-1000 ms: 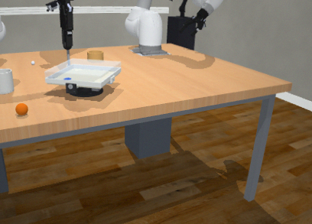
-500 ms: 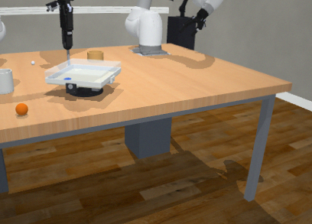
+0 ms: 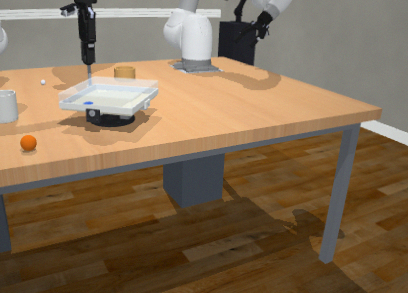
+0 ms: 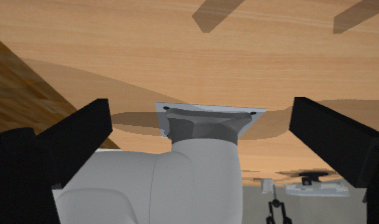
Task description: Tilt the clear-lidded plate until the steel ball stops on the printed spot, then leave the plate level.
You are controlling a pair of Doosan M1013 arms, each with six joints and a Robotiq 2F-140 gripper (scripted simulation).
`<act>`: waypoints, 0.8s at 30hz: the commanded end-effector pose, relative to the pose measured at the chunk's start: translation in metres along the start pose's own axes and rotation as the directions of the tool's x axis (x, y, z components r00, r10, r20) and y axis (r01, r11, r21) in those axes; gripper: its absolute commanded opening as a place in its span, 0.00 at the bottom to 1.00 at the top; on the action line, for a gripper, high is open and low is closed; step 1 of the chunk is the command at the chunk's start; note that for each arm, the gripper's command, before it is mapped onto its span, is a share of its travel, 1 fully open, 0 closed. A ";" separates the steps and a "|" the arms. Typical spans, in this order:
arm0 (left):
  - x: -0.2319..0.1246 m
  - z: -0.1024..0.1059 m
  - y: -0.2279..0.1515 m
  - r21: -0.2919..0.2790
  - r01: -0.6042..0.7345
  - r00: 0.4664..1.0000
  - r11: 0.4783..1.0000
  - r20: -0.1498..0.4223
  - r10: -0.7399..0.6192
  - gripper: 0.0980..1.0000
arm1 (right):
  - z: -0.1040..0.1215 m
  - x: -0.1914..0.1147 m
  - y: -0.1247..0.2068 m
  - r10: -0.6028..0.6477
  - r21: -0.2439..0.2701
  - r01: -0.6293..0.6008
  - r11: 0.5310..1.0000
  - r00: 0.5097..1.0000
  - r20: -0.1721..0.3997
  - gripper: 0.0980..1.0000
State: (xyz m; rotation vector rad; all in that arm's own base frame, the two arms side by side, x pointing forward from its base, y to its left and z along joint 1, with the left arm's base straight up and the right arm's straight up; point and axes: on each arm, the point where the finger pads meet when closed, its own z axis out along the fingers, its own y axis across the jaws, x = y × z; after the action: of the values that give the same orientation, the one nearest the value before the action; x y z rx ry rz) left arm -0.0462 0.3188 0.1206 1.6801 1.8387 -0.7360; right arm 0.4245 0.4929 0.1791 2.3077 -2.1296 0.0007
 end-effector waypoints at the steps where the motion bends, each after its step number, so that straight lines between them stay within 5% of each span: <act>1: 0.000 0.000 0.000 0.000 0.000 1.000 1.000 -0.001 0.000 1.00 | 0.002 0.000 0.000 0.000 0.001 0.000 1.000 1.000 0.001 0.36; 24: 0.000 0.000 0.000 0.000 0.000 1.000 1.000 -0.001 0.000 1.00 | 0.020 0.000 0.000 0.000 0.001 0.000 1.000 1.000 0.001 0.36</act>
State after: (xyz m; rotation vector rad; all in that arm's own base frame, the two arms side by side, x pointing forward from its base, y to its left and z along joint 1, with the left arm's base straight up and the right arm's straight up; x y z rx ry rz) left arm -0.0462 0.3188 0.1206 1.6801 1.8387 -0.7360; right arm 0.4246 0.4929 0.1589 2.3075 -2.1297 0.0007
